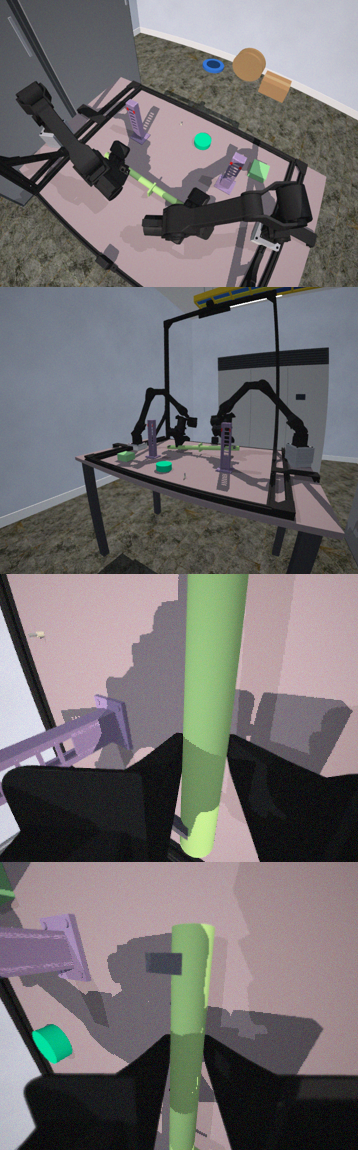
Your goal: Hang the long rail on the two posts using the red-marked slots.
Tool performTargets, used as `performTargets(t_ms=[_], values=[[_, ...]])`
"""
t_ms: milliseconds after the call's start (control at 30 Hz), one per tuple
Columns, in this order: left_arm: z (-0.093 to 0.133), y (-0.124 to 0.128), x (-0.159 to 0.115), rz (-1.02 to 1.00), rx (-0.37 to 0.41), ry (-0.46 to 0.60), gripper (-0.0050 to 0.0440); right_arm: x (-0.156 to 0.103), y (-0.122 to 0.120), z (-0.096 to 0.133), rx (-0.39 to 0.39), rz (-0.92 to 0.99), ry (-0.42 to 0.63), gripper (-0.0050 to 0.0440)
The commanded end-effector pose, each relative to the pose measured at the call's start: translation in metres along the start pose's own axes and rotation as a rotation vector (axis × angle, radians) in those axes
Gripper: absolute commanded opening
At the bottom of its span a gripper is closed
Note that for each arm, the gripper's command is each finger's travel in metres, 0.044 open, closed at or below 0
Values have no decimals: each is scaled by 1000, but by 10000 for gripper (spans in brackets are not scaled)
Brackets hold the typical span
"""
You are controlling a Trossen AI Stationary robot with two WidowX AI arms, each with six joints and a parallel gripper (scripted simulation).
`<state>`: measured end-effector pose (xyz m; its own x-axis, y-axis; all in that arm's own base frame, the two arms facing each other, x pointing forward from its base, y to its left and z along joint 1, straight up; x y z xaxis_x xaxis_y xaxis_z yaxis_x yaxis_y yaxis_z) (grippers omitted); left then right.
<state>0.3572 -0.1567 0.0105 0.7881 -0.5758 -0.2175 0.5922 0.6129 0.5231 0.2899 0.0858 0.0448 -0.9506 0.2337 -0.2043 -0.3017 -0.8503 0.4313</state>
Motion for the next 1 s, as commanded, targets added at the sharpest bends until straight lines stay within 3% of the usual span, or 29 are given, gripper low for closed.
performTargets(t_ms=[0, 400, 733, 800, 967], values=[[0, 2, 1, -6, 3, 11, 0, 2, -1, -3, 3, -8, 8, 0], [0, 2, 1, -6, 3, 11, 0, 2, -2, -4, 3, -8, 8, 0], [0, 1, 1, -6, 3, 11, 0, 1, -2, -3, 3, -8, 8, 240], [0, 1, 1, -6, 3, 11, 0, 1, -2, -3, 3, -8, 8, 240], [0, 0, 1, -6, 3, 11, 0, 1, -2, -3, 3, -8, 8, 360]])
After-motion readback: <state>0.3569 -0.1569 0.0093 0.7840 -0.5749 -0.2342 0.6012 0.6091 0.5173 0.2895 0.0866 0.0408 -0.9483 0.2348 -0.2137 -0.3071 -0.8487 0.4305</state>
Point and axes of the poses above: on each arm, the point midway between the two fingers, 35 mm back from their tips, its own z axis back along the fingers, its own y axis across the jaws, x = y × z, the point moved 3 cm from there along z, back along the fingers, and after that the axes turned 12 degrees about -z, right-handed, at the moved point
